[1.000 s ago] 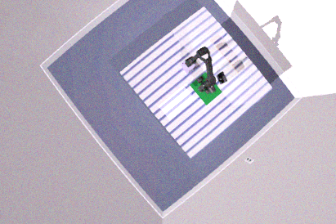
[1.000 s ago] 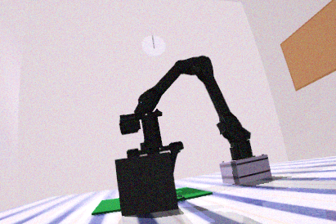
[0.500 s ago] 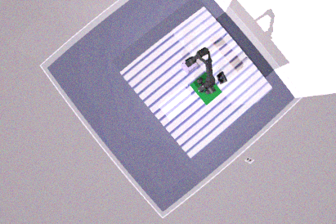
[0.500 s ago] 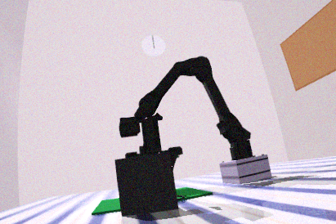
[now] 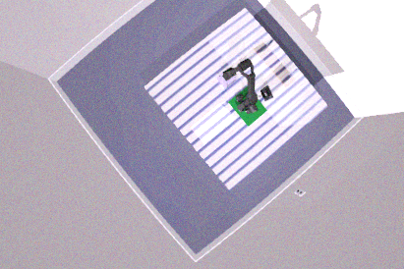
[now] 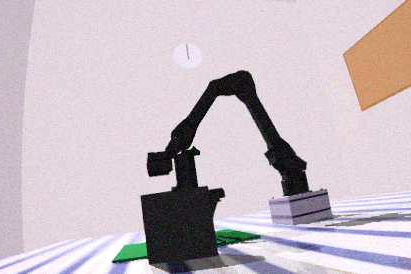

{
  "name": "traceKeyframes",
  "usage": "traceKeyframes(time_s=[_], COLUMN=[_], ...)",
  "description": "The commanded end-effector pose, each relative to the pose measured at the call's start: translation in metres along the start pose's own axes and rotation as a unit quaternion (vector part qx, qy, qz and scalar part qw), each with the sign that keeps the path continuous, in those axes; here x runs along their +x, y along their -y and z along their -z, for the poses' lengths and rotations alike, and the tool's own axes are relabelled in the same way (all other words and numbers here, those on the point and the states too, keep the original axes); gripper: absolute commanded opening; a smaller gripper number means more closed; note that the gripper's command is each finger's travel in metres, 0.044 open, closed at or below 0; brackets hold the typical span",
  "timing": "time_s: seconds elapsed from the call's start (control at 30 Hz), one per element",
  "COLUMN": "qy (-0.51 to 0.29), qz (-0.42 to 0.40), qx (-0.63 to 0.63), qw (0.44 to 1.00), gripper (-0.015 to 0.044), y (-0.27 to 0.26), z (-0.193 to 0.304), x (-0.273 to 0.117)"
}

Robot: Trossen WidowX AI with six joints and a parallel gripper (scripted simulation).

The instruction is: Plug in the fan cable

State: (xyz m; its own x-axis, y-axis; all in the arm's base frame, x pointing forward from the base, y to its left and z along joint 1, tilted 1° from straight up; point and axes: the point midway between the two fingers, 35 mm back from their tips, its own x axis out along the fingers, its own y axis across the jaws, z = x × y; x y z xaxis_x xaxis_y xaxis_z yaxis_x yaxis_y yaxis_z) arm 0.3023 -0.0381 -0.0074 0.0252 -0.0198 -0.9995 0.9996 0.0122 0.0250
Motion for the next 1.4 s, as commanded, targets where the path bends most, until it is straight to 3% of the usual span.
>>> traceKeyframes(time_s=[0.0, 0.17, 0.7, 0.83, 1.0, 1.17, 1.37], qy=[-0.003, -0.003, 0.0, 0.0, -0.003, -0.003, -0.003], qz=[0.004, 0.004, 0.002, 0.002, 0.004, 0.003, 0.003], qx=[-0.003, -0.003, 0.0, 0.0, -0.003, -0.014, -0.114], qw=[1.0, 1.0, 1.0, 1.0, 1.0, 1.0, 0.993], gripper=[0.044, 0.044, 0.002, 0.0, 0.0, 0.0, 0.0], y=[0.002, 0.003, 0.001, 0.001, 0.001, 0.0, -0.005], z=[0.001, 0.001, 0.0, 0.0, 0.0, 0.001, 0.01], x=[0.008, 0.01, 0.008, 0.005, -0.042, -0.041, -0.041])
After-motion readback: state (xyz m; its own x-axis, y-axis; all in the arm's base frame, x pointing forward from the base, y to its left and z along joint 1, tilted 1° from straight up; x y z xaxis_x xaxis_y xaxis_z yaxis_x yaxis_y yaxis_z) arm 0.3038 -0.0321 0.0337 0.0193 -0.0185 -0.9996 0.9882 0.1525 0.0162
